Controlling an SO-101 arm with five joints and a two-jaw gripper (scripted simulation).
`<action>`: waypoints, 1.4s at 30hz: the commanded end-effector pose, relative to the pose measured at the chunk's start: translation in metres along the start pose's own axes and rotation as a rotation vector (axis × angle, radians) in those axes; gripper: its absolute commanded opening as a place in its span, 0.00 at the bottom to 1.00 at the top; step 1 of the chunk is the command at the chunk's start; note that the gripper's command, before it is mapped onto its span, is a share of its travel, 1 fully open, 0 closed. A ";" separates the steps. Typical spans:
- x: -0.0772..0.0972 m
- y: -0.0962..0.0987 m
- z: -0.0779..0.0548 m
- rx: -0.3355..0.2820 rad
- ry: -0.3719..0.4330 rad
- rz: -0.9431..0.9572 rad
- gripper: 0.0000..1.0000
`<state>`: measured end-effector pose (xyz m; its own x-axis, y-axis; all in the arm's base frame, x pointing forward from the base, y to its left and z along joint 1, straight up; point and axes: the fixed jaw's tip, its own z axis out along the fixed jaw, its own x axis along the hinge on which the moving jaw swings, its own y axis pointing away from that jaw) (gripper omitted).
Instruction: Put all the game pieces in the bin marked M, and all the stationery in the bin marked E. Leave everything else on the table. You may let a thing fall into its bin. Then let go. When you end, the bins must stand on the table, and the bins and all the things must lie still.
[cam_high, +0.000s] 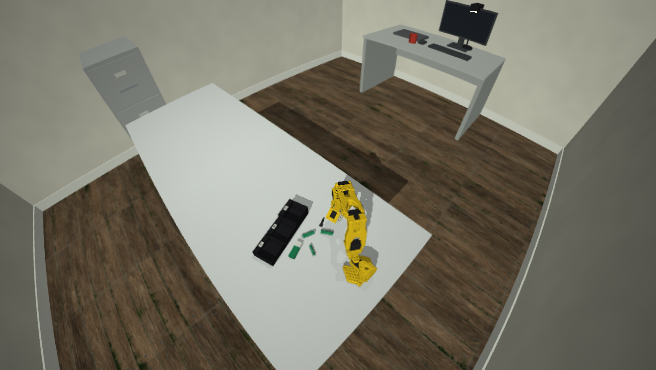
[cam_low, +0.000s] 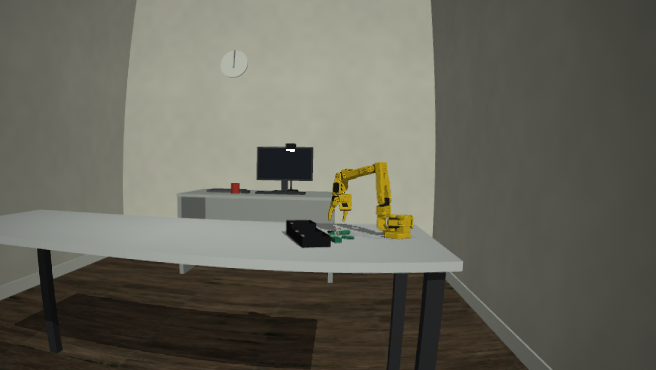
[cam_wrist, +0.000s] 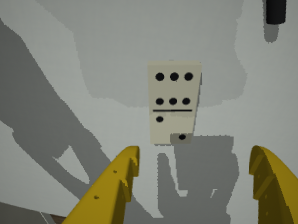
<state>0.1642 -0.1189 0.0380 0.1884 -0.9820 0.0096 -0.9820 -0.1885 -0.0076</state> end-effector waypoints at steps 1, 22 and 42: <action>0.004 -0.001 0.002 0.023 0.022 -0.002 0.29; 0.003 -0.001 0.021 0.023 0.022 -0.002 0.29; 0.001 0.001 0.029 0.003 0.001 -0.002 0.29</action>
<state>0.1624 -0.1177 0.0065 0.1884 -0.9821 -0.0039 -0.9821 -0.1885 0.0059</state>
